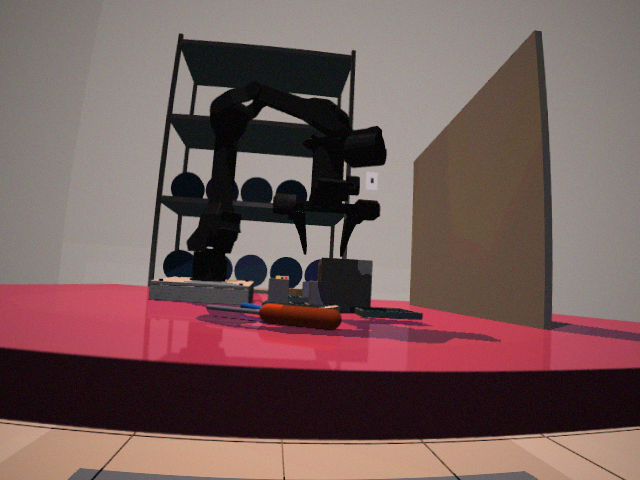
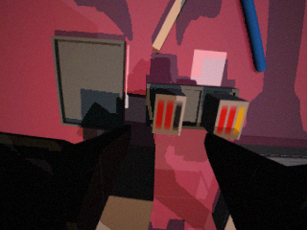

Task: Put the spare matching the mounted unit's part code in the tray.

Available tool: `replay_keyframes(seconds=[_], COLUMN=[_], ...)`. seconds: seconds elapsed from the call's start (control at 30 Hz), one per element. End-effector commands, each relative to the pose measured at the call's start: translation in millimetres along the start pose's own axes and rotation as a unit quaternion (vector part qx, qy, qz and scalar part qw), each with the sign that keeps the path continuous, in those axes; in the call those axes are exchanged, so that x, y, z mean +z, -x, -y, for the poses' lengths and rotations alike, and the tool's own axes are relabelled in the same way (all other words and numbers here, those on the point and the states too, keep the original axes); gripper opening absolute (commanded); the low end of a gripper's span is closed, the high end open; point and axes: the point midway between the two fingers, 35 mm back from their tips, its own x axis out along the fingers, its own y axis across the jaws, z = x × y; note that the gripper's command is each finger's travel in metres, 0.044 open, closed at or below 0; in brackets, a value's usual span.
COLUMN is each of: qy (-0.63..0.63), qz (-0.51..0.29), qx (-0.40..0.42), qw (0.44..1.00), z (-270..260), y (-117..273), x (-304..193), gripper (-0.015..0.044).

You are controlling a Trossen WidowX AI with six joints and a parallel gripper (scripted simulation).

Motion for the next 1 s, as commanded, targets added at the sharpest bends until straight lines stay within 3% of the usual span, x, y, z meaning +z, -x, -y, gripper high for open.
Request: replay_keyframes(seconds=[0.0,0.97], qy=[0.001,0.001], qz=[-0.003,-0.003], qx=[0.0,0.0], qw=[1.0,1.0], z=[0.3,-0.6], y=[-5.3,-53.3], x=[-0.9,0.7], gripper=[0.03,0.03])
